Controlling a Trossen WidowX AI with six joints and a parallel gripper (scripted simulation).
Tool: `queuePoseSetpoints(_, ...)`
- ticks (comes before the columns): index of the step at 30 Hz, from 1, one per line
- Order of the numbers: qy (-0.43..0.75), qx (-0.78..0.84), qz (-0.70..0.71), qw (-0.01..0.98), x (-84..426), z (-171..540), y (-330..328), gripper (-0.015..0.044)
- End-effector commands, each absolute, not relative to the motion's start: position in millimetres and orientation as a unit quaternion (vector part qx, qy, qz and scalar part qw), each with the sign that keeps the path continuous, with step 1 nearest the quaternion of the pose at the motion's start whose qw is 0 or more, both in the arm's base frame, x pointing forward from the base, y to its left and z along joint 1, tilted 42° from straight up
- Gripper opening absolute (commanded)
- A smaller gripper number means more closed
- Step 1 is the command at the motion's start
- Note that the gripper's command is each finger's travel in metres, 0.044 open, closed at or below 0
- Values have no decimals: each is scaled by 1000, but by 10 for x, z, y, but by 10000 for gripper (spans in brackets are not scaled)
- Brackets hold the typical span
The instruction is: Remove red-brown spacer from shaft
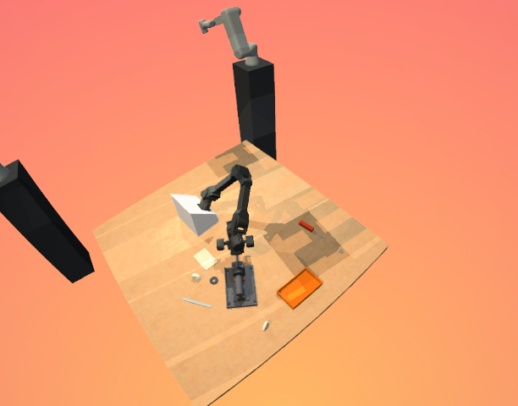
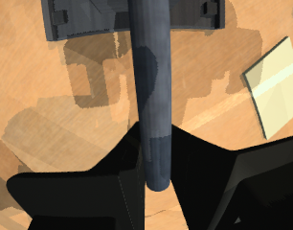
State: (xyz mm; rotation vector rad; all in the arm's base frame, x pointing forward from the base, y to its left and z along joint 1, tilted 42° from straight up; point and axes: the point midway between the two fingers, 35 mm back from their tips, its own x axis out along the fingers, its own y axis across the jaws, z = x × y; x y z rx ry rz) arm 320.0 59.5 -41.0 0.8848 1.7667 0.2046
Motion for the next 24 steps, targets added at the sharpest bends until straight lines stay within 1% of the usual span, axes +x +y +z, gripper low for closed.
queuePoseSetpoints(1,745,373,86,547,3224,-416,585,0)
queuePoseSetpoints(24,744,373,86,547,3293,-445,559,0)
